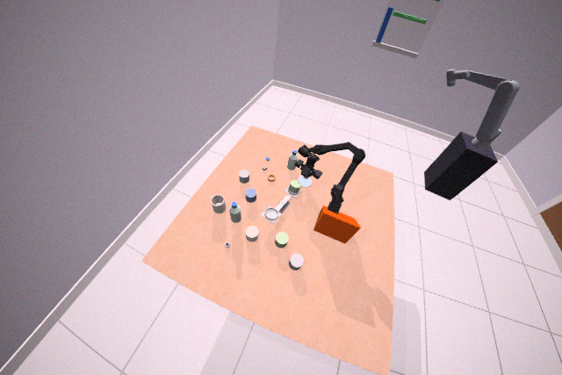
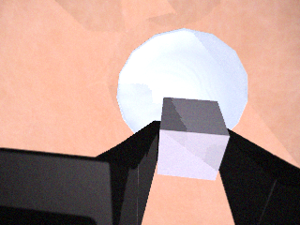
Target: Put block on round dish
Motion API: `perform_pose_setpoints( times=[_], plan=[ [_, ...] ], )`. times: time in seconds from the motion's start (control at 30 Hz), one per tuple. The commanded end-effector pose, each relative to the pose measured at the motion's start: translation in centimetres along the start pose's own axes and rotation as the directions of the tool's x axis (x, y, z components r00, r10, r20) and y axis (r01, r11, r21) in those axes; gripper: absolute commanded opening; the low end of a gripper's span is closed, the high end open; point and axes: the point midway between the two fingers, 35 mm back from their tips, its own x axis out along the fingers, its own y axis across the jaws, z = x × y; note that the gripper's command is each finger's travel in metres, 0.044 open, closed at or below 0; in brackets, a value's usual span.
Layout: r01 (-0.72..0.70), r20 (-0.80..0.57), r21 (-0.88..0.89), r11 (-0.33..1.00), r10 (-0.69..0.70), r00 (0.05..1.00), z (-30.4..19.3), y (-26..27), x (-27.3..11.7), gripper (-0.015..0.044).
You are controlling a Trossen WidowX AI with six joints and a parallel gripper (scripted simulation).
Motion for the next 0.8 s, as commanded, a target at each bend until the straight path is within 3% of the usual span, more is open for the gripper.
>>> perform_pose_setpoints(
  times=[0.0,0.73,0.77],
  plan=[
    [-0.006,0.004,-0.006,1.0,0.006,1.0,0.1,0.2,1.8,0.0],
    [-0.006,0.002,-0.007,1.0,0.006,1.0,0.1,0.3,4.2,0.0],
    [-0.003,-0.004,-0.002,1.0,0.003,1.0,-0.1,0.2,3.7,0.0026]
  ],
)
